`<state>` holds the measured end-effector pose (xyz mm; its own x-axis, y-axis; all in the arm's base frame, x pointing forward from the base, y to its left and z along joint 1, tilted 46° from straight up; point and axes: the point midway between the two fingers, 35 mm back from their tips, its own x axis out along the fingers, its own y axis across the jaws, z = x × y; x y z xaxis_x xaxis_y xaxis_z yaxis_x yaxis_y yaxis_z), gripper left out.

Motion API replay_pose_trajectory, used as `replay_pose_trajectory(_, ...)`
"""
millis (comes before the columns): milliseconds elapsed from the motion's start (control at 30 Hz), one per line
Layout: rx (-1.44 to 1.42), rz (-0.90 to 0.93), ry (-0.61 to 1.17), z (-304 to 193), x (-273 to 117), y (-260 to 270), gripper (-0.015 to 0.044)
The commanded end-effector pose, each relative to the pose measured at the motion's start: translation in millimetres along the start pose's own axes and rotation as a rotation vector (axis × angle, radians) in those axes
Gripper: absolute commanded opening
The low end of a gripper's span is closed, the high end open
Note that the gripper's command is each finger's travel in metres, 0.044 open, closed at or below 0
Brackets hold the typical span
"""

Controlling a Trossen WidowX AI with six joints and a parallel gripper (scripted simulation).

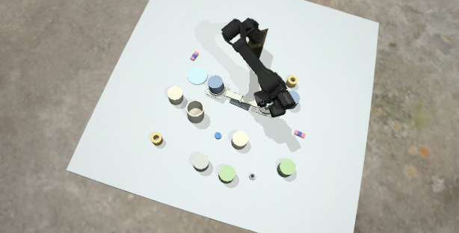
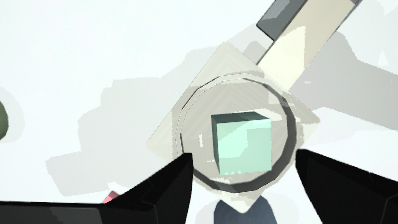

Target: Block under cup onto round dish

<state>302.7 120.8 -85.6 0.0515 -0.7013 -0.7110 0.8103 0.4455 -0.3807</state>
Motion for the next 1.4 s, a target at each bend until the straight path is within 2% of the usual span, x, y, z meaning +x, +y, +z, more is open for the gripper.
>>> replay_pose_trajectory(0,-0.005,0.001,-0.004,0,5,0,0.0260)
replay_pose_trajectory(567,-0.004,0.000,-0.005,0,30,-1,0.0260)
replay_pose_trajectory(667,-0.004,0.000,-0.005,0,30,-1,0.0181)
replay_pose_trajectory(967,-0.004,0.000,-0.005,0,30,-1,0.0121)
replay_pose_trajectory(1133,-0.005,0.002,-0.004,0,15,2,0.0000)
replay_pose_trajectory(1367,-0.006,0.003,-0.001,-1,-29,3,0.0000)
